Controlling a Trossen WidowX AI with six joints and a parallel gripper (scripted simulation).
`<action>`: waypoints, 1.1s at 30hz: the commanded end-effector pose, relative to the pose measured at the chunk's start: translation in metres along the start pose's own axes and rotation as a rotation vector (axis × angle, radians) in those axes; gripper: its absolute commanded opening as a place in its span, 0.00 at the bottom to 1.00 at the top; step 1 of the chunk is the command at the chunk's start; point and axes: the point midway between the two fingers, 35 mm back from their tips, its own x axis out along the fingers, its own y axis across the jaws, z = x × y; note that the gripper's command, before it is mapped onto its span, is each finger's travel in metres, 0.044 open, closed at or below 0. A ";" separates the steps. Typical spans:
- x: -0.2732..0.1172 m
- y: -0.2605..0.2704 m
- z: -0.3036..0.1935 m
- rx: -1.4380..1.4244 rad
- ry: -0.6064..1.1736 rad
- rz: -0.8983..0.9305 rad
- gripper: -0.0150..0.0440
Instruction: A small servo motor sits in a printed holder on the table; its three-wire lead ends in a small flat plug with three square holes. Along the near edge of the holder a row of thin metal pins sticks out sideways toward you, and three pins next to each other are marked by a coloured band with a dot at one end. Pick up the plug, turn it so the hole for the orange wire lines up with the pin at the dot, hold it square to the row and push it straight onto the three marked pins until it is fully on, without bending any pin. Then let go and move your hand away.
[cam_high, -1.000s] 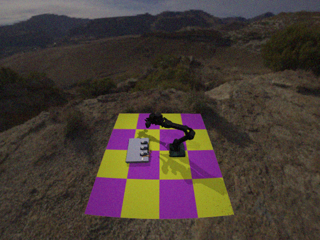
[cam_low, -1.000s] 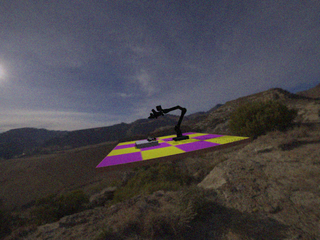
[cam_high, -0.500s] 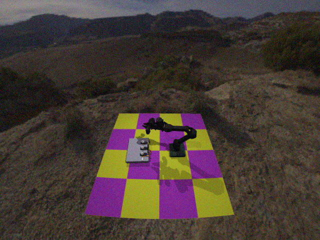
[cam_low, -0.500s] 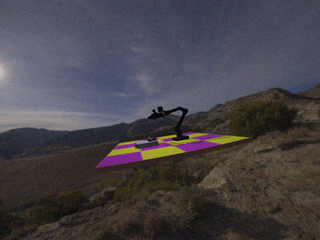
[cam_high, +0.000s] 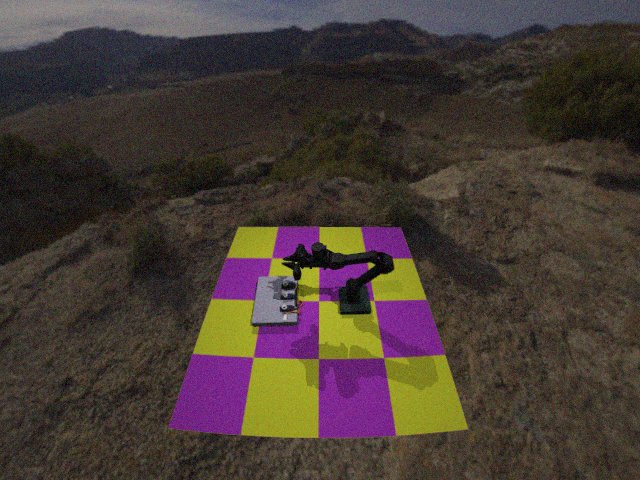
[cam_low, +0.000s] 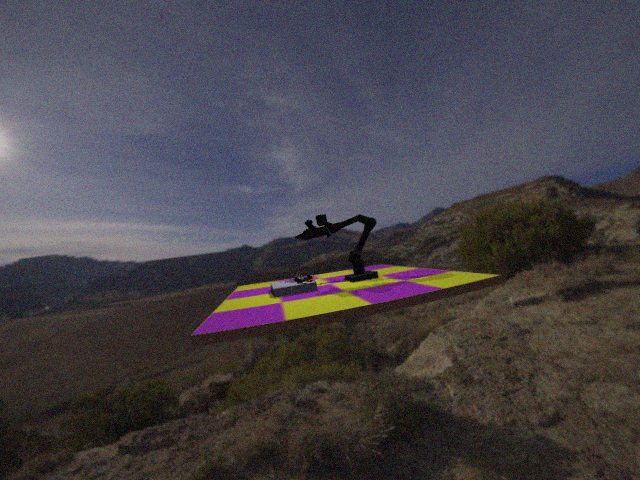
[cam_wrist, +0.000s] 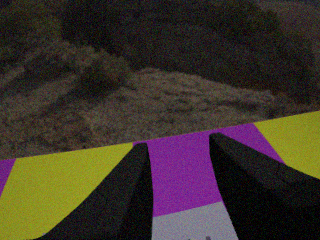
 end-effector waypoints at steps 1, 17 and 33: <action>0.012 0.011 -0.009 -0.073 0.079 0.038 0.45; 0.051 0.052 -0.055 -0.390 0.411 0.220 0.45; 0.065 0.096 -0.106 -0.725 0.697 0.493 0.45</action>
